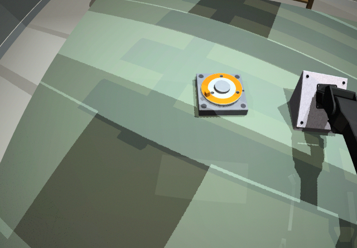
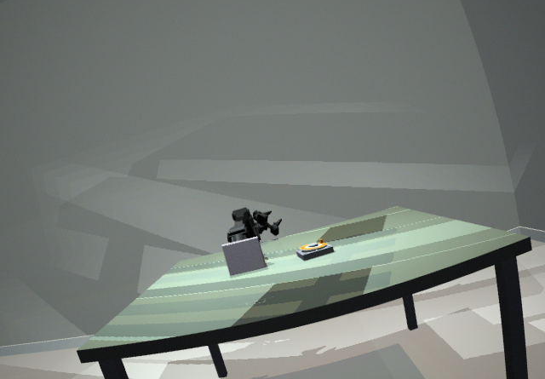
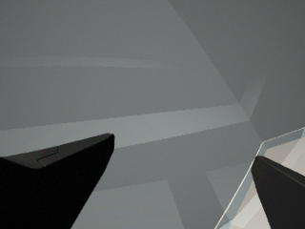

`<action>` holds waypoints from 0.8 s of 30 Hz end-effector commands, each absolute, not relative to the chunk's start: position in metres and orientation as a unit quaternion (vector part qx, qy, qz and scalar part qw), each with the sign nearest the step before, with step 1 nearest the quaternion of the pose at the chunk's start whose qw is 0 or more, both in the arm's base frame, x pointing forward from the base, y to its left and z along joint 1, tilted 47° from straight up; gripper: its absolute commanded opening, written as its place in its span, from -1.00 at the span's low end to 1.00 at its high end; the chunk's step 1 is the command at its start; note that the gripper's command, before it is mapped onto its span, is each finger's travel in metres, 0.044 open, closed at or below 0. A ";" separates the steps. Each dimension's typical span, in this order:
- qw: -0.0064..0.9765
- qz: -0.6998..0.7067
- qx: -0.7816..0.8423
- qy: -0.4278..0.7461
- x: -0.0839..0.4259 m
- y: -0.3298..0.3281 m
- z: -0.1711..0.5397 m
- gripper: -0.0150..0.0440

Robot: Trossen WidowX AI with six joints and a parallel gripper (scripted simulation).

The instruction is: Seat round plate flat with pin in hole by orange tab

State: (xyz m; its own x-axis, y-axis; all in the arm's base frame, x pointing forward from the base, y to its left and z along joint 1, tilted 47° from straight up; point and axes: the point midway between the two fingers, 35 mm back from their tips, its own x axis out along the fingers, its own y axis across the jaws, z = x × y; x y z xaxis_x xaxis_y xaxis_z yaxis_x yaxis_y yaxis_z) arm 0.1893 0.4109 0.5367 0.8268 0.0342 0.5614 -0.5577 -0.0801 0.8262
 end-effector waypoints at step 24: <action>0.982 0.133 0.098 -0.094 0.517 0.291 0.387 -0.49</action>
State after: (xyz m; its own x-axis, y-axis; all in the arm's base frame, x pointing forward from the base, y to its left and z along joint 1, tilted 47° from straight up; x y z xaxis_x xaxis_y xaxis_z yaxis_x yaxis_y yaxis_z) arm 0.4875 0.3154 0.4226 0.9172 0.2308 0.3246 -0.3227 0.9084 0.2658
